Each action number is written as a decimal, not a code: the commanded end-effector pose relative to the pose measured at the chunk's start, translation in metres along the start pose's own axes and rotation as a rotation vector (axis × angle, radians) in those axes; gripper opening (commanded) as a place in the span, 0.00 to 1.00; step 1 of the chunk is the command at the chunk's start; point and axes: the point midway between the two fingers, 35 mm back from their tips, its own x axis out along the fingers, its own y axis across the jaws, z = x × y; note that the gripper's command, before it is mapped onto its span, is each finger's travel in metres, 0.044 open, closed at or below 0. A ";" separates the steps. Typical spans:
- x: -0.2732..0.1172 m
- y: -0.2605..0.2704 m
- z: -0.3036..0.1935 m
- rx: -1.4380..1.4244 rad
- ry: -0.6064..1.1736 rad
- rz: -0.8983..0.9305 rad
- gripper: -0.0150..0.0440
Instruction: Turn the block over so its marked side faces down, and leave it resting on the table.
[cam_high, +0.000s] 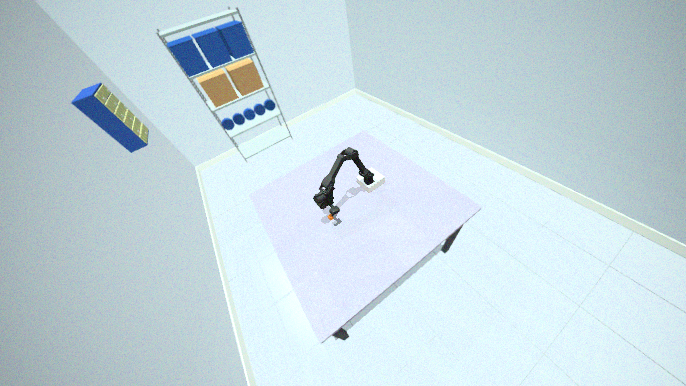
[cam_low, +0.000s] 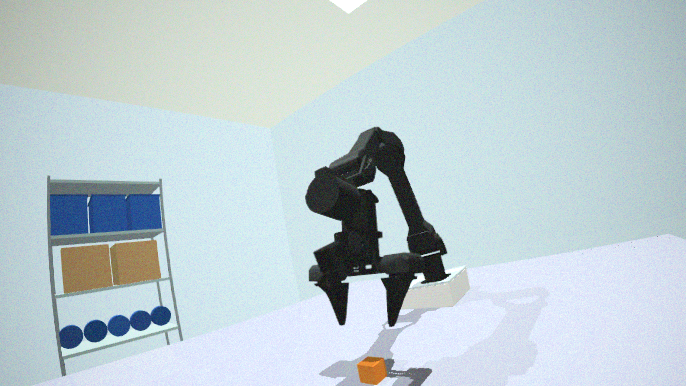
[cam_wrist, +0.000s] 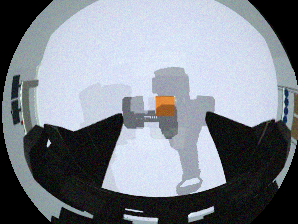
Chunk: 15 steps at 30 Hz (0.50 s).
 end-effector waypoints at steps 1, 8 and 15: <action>-0.007 -0.002 0.012 0.014 0.177 0.006 1.00; -0.009 -0.002 0.013 0.016 0.223 0.007 1.00; 0.022 -0.002 0.006 0.016 0.223 0.007 1.00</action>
